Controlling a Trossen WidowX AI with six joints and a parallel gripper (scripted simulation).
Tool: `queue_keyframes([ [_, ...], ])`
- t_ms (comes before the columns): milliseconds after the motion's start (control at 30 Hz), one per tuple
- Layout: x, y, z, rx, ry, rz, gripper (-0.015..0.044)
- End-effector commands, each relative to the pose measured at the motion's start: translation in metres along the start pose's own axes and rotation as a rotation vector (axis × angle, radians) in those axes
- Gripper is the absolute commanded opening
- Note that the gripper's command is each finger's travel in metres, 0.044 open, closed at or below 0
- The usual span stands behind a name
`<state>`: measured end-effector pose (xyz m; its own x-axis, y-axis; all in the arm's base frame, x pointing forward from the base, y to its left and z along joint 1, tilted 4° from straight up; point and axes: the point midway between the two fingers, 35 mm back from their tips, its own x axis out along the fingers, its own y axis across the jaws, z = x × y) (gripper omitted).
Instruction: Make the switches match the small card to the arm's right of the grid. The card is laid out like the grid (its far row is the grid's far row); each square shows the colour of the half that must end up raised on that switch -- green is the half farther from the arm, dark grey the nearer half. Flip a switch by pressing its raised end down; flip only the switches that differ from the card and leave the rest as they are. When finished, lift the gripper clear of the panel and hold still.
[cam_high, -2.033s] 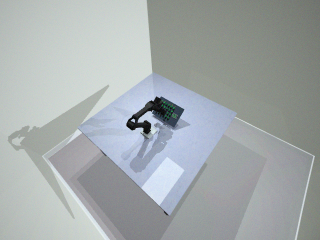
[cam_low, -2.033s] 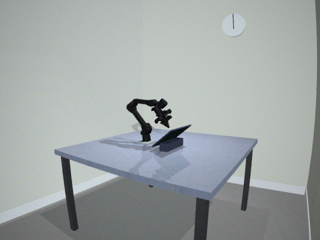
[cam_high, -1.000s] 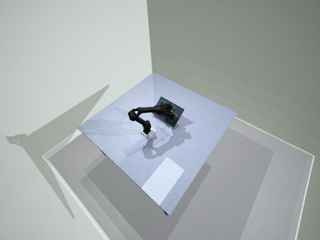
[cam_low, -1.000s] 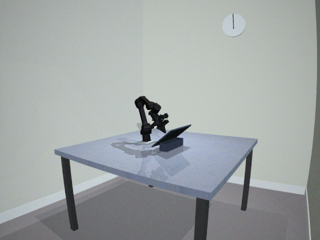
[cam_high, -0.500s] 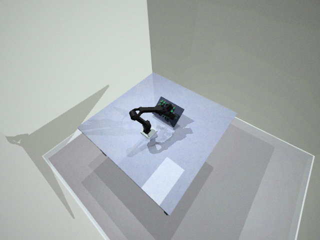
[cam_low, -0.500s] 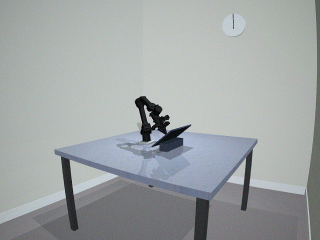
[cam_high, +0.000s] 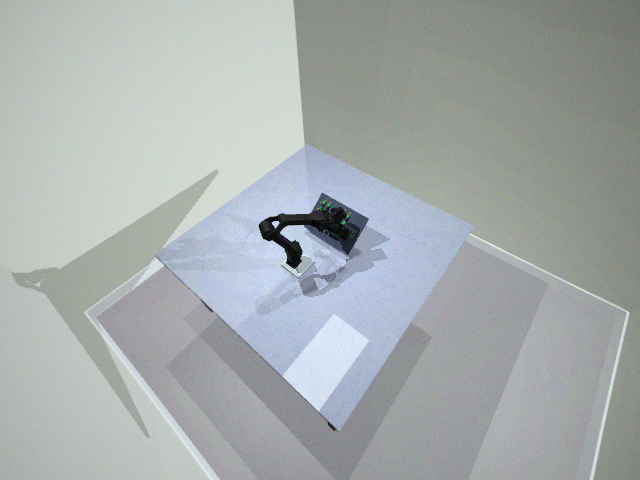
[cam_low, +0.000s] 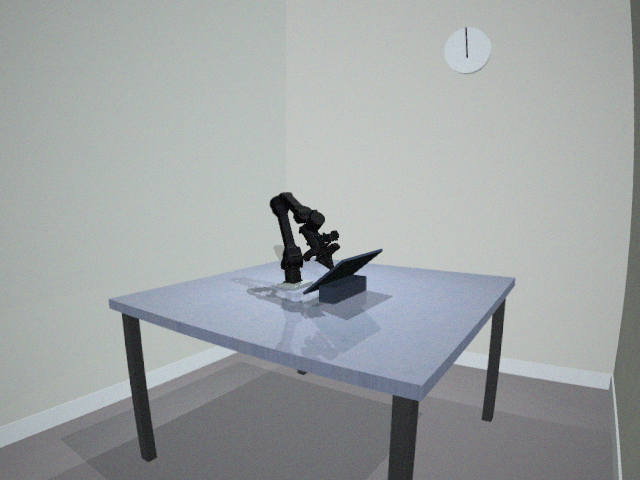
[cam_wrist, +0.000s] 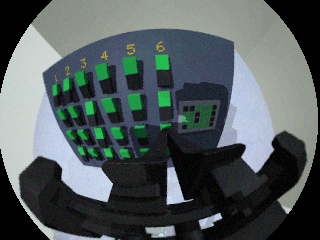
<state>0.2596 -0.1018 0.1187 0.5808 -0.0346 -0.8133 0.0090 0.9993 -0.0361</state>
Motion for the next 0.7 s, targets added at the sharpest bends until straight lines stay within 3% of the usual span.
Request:
queue_keyframes([
  [0,0.0005,-0.0006,-0.0002,0.004,0.001,-0.004,0.0],
  [667,0.0031,-0.0007,-0.0002,0.004,0.001,-0.004,0.0],
])
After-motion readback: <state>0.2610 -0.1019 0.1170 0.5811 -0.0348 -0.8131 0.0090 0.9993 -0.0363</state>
